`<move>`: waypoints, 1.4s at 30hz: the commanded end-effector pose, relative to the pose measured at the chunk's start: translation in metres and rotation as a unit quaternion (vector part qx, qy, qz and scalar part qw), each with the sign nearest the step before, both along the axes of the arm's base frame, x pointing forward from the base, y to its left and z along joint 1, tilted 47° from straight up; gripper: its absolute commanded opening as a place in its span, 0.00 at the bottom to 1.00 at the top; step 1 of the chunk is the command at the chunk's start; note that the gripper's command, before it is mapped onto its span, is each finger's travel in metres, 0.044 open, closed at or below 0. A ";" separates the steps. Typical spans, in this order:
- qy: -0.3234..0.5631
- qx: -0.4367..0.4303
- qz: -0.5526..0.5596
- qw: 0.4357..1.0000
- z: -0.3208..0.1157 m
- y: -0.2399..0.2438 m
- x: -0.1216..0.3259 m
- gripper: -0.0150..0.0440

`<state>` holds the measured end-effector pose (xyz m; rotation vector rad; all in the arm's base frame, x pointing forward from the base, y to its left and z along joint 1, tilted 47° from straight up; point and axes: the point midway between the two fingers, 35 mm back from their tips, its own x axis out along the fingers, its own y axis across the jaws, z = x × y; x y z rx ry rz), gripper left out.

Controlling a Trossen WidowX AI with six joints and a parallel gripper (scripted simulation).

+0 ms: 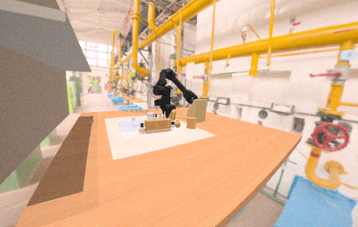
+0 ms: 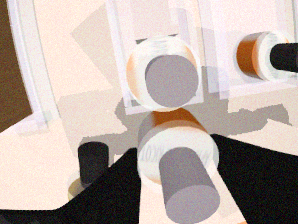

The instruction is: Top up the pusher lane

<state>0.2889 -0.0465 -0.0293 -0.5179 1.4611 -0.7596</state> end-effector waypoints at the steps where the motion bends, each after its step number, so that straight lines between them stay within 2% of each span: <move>1: -0.001 -0.001 0.003 1.000 0.001 0.000 0.005 0.25; 42: -0.001 -0.001 0.003 1.000 0.003 -0.002 0.025 0.25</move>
